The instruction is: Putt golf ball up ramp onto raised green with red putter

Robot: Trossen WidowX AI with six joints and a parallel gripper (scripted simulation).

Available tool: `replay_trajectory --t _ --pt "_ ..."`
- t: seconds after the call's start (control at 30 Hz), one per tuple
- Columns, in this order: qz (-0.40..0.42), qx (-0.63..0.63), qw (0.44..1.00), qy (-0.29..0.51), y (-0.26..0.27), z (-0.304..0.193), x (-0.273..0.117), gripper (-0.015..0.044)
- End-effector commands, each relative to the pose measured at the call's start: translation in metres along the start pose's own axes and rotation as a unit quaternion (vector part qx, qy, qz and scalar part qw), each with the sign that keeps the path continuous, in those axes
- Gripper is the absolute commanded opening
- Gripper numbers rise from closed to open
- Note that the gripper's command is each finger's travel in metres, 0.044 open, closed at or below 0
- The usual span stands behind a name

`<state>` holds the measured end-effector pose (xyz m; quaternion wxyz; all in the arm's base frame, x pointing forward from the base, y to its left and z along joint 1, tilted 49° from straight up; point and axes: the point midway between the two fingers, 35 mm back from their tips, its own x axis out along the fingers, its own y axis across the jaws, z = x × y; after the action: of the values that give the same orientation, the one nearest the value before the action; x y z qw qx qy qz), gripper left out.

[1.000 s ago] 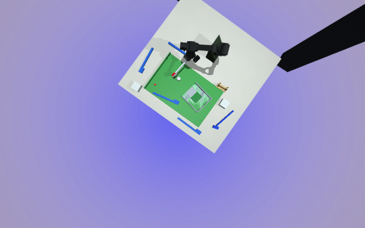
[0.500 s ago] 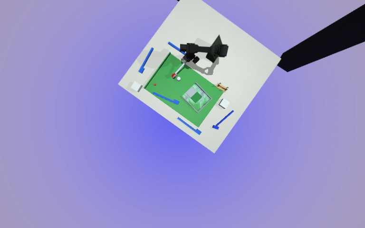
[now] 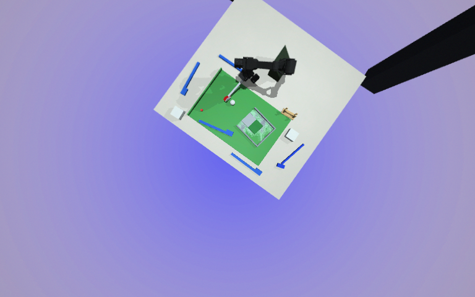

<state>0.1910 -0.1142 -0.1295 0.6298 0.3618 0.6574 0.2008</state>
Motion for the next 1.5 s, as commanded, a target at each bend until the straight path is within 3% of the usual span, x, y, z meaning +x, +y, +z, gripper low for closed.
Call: replay_trajectory --t 0.0,0.27,0.6,0.97,1.17,1.47 --pt "-0.001 0.0 1.0 -0.001 -0.003 0.0 -0.001 0.0" --pt "0.002 0.003 1.0 -0.003 -0.029 -0.001 0.002 0.0" --pt "0.004 0.006 1.0 -0.002 -0.025 -0.002 0.003 0.0" --pt "0.008 0.004 1.0 -0.002 0.108 0.0 0.002 0.0" --pt "0.008 0.004 1.0 -0.002 0.109 0.001 -0.004 0.0" --pt "0.006 0.005 1.0 -0.002 0.108 0.0 -0.054 0.0"
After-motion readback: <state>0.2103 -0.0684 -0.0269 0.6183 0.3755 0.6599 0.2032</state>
